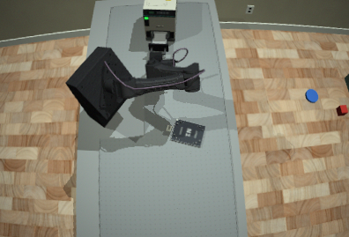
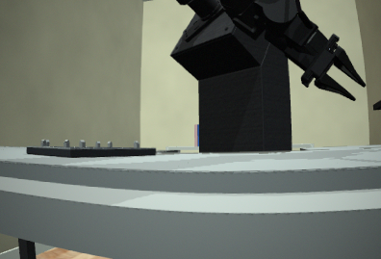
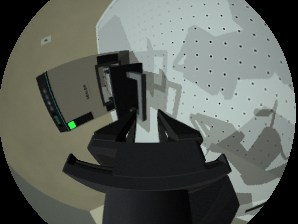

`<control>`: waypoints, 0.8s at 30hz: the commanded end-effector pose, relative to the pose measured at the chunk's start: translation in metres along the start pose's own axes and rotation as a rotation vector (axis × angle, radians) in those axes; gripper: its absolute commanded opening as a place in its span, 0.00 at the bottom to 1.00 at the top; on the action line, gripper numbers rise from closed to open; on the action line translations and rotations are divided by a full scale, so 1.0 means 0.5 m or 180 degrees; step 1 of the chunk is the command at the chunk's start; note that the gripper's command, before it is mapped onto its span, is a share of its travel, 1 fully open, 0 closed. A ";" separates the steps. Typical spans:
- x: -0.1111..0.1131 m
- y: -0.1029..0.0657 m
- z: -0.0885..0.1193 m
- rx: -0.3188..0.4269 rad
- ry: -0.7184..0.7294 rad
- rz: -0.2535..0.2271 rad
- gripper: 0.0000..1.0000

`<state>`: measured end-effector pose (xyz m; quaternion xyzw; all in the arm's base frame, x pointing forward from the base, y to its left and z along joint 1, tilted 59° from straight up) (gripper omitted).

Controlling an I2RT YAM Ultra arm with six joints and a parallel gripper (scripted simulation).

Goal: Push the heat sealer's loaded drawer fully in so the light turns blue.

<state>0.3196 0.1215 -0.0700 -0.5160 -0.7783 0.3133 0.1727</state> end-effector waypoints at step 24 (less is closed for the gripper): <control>0.025 0.039 0.000 0.0015 -0.0079 -0.0140 0.30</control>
Point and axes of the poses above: the point where the finger pads meet when closed, its own y axis out along the fingers, its own x axis across the jaws, z = x × y, the point moved 10 cm from there along -y, back along the fingers, and after that the axes turned 13 degrees about -y, right-handed, at the moved point
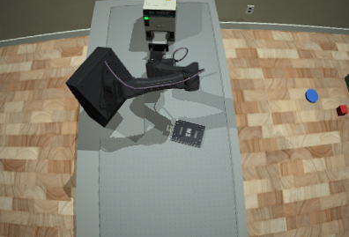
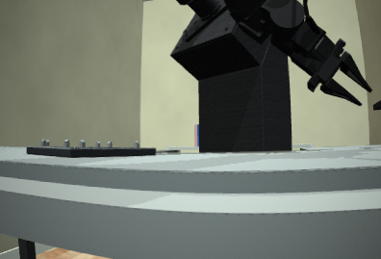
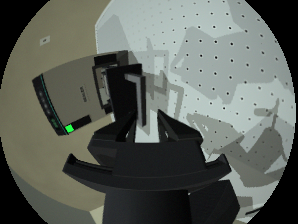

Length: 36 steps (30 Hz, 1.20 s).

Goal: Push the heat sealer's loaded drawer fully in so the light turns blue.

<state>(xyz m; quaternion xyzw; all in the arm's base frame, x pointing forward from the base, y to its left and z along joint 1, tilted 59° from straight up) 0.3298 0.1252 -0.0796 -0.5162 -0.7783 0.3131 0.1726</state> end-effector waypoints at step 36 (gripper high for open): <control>0.026 0.048 -0.013 -0.0038 -0.0073 -0.0138 0.30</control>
Point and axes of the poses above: the point where the finger pads meet when closed, its own y axis out along the fingers, its own x axis across the jaws, z = x × y, the point moved 10 cm from there along -y, back along the fingers, and after that the axes turned 13 degrees about -y, right-handed, at the moved point
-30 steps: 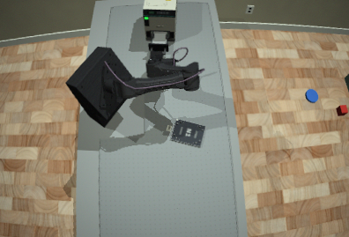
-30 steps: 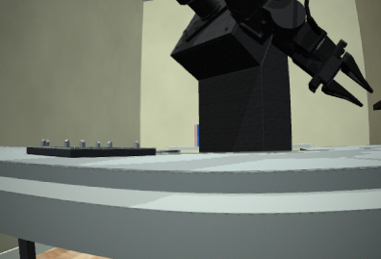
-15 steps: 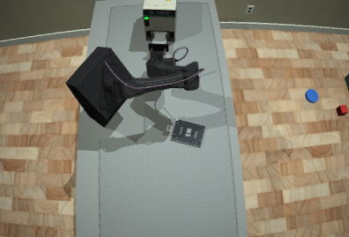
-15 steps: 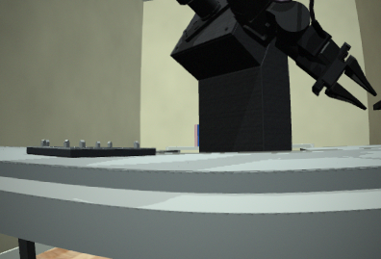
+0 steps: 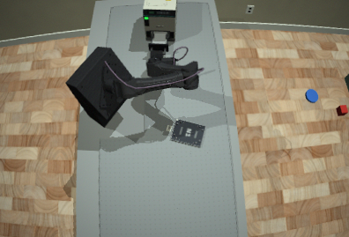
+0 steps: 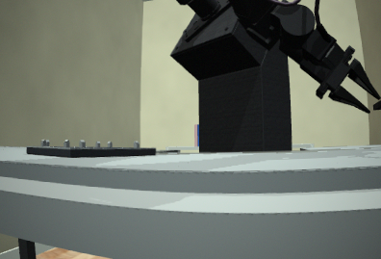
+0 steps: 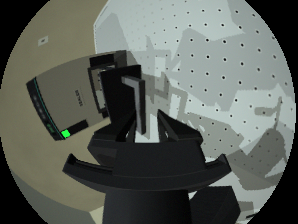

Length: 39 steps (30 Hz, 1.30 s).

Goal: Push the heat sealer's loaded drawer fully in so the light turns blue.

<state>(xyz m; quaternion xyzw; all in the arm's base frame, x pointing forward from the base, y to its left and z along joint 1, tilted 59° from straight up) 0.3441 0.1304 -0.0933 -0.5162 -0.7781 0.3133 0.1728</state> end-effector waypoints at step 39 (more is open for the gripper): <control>0.026 0.039 -0.008 -0.0012 -0.0072 -0.0086 0.30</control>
Point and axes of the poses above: the point where the finger pads meet when closed, its own y axis out along the fingers, its own x axis across the jaws, z = x × y, the point moved 10 cm from there along -y, back along the fingers, and after that the axes turned 13 degrees about -y, right-handed, at the moved point
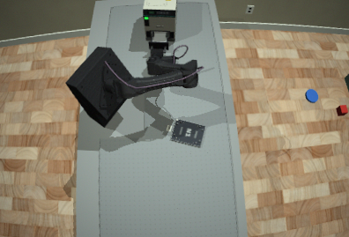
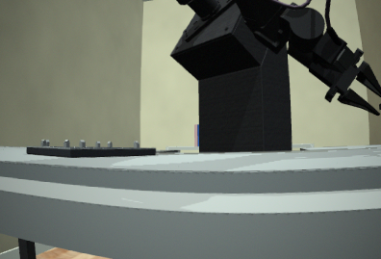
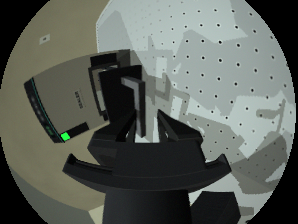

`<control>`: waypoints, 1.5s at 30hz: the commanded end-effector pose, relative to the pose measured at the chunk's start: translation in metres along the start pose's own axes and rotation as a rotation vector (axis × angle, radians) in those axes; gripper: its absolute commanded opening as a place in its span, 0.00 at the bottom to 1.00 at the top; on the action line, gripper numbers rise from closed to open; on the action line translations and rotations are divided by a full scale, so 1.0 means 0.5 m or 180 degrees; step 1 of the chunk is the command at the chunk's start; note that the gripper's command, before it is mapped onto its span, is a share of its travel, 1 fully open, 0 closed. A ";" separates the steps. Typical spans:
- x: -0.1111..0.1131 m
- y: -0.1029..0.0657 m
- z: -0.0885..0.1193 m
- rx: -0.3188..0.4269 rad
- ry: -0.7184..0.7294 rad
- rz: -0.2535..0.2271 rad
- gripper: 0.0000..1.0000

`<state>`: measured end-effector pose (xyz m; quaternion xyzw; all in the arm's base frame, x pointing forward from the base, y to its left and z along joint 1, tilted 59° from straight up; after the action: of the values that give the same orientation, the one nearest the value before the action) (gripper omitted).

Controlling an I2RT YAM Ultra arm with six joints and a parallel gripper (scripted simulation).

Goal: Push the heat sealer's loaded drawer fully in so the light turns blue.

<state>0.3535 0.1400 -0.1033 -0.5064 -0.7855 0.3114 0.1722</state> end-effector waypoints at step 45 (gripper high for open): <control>0.015 0.008 -0.006 0.0004 -0.0051 -0.0013 0.18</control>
<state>0.3527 0.1427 -0.1029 -0.4973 -0.7921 0.3081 0.1743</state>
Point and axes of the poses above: the point where the finger pads meet when closed, its own y axis out along the fingers, its own x axis across the jaws, z = x × y, the point moved 10 cm from there along -y, back along the fingers, and after that the axes turned 13 degrees about -y, right-handed, at the moved point
